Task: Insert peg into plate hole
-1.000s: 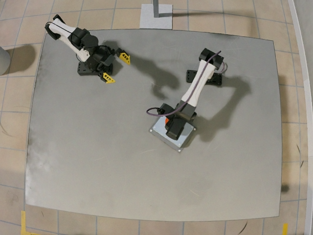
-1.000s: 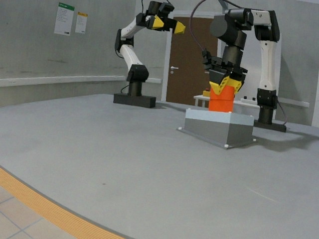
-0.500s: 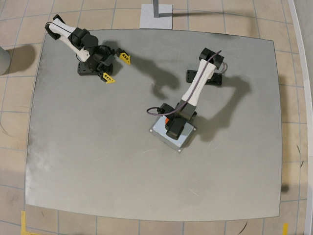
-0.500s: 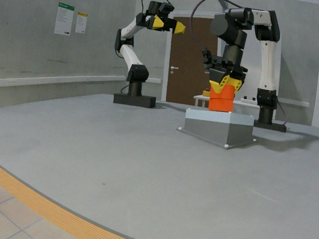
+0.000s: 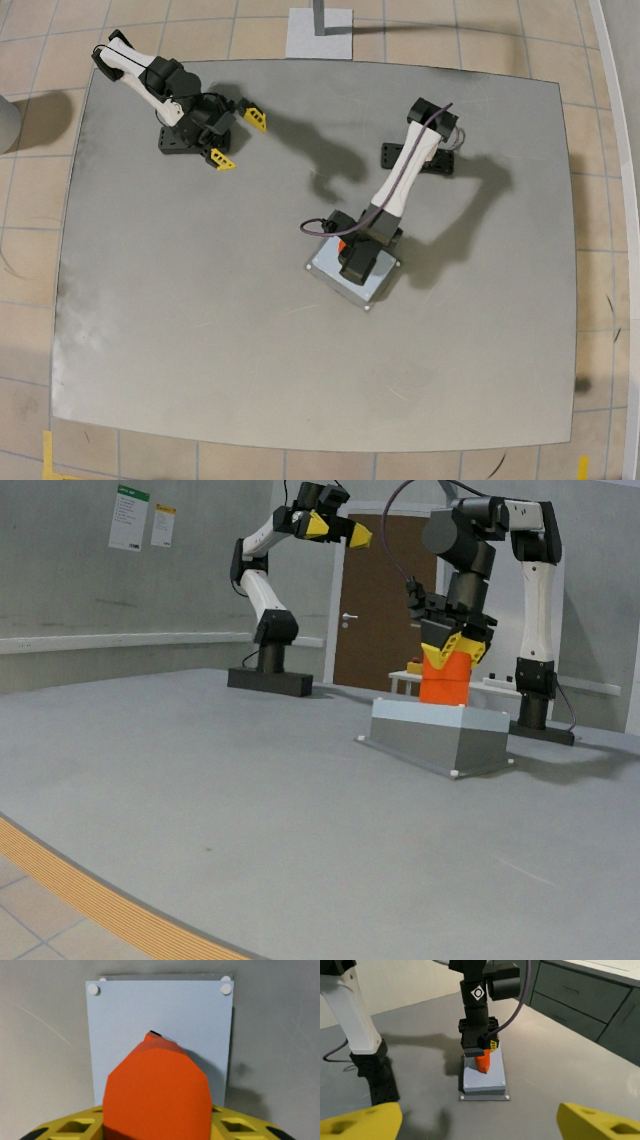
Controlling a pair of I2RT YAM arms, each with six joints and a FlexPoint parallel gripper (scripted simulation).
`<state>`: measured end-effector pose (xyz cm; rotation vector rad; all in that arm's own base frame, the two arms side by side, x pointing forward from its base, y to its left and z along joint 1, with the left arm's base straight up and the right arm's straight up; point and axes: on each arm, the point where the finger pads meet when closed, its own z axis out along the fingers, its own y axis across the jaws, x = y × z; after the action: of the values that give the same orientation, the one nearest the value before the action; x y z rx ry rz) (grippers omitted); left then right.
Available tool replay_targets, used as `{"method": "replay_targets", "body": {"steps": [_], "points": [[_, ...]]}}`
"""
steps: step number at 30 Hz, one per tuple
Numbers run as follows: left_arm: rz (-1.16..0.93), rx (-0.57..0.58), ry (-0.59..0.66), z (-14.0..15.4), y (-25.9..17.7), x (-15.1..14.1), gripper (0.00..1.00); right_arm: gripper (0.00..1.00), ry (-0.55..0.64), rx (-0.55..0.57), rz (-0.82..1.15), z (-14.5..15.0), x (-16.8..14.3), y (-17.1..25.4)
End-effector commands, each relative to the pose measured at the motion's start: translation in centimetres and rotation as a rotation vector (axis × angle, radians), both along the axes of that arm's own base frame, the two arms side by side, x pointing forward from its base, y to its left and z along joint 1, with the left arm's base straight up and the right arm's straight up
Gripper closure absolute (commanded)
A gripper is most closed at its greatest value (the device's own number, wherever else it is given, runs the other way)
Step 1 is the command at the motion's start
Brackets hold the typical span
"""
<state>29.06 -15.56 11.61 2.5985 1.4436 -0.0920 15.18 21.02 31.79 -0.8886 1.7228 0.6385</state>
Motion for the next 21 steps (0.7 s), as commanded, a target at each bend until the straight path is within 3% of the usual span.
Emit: {"method": "replay_targets", "body": {"steps": [1,21], "points": [[-0.010,-0.006,-0.008,0.8,-0.2,-0.1,0.66,0.00,0.030,-0.031,-0.011,-1.2,0.0,-0.3],[-0.008,-0.032,-0.065,1.5,-0.4,0.8,0.66,0.00,0.030,-0.031,-0.011,-1.2,0.0,-0.3]]}}
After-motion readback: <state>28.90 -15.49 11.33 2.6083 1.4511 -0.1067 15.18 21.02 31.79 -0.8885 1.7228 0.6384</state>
